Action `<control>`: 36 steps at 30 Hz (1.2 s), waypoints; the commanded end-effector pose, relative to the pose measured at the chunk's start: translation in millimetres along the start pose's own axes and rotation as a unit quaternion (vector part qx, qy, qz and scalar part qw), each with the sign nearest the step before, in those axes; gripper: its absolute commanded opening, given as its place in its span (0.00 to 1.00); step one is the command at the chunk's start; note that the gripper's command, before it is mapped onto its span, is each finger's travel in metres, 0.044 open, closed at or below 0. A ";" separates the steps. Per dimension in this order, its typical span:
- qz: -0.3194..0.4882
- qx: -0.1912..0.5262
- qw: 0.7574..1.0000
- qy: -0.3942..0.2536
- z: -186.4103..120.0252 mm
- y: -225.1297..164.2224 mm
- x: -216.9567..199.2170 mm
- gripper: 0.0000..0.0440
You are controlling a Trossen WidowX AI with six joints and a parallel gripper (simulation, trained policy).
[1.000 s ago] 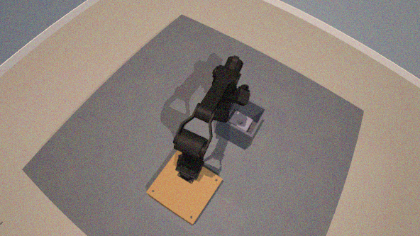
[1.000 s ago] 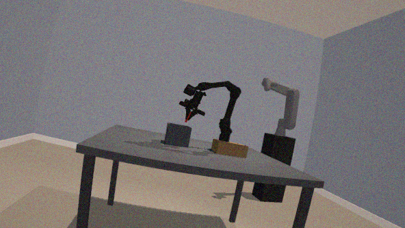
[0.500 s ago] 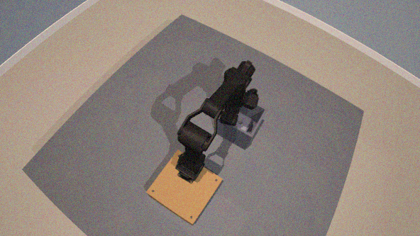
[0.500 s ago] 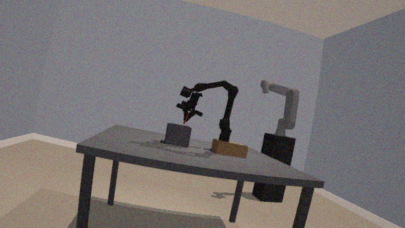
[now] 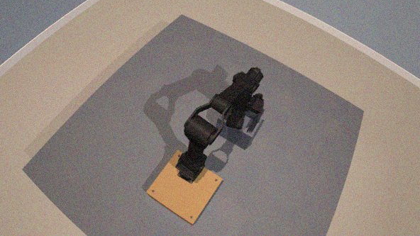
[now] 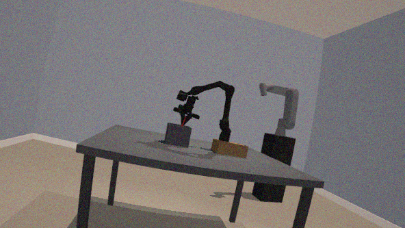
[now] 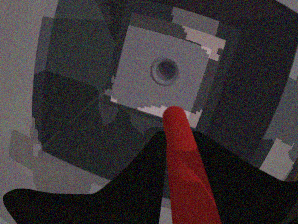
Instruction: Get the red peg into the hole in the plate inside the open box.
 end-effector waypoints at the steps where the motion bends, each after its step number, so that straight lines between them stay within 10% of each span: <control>1: -0.004 0.013 1.000 -0.008 14.8 1.4 -2.4 0.00; 27: -0.037 0.027 0.999 -0.016 68.6 15.7 0.7 0.00; 36: -0.051 0.033 0.998 -0.034 79.4 17.1 0.6 0.28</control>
Point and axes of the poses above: the point midway between the two fingers, 35 mm back from their tips, its own z axis out along the fingers, its own x axis across the jaws, y = z × x, the point moved 2 cm from there along -z, back along the fingers, and after that the axes turned 3 degrees about -z, right-handed, at the moved point
